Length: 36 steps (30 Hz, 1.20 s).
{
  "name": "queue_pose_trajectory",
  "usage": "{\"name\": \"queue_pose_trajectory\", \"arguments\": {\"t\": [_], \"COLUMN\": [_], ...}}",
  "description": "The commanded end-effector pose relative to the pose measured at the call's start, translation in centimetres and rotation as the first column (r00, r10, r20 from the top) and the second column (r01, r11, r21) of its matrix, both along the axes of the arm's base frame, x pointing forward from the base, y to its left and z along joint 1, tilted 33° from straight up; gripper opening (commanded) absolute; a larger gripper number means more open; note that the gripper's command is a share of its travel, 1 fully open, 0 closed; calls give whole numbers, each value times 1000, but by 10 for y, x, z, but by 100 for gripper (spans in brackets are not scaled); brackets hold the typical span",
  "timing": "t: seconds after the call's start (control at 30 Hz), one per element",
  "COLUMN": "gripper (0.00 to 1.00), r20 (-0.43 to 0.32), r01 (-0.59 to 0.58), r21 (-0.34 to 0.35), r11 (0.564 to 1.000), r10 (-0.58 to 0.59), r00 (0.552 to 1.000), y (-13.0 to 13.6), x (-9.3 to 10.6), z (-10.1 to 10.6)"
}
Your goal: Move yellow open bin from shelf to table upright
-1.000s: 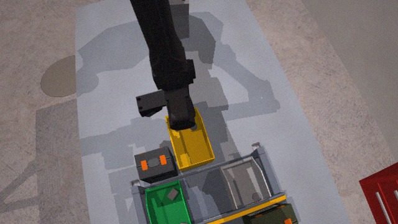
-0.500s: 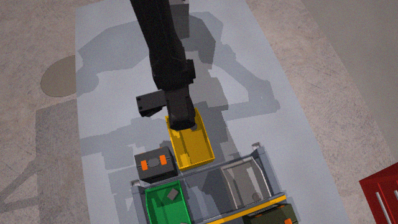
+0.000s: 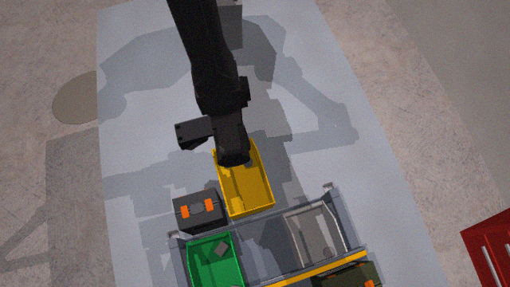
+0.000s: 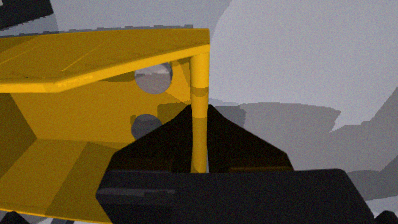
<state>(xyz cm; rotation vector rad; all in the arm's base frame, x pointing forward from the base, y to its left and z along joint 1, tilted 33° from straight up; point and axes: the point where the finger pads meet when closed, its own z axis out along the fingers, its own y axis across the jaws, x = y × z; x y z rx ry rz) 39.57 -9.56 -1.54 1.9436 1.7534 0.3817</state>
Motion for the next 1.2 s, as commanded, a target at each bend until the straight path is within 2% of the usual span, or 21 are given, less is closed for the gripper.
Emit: {"name": "queue_pose_trajectory", "arguments": {"t": [0.0,0.3,0.33,0.43,0.87,0.9,1.0,1.17], "gripper": [0,0,0,0,0,0,0,0], "r20": [4,5,25,4,6,23,3,8], "r01": [-6,-6,-6,-6,-6,-6,-6,-6], "r21": [-7,-7,-12,-7,-7,-11,-7,-8], "r11": [1000,1000,1000,1000,1000,1000,1000,1000], "r10": [6,6,6,6,6,6,6,6], "r00": [1000,1000,1000,1000,1000,1000,1000,1000], "y": [-4,-5,-5,-5,-6,-6,-6,-6], "x": [3,5,7,5,9,10,8,11], "z": [-1,-4,5,-5,-9,-2,-12,-12]}}
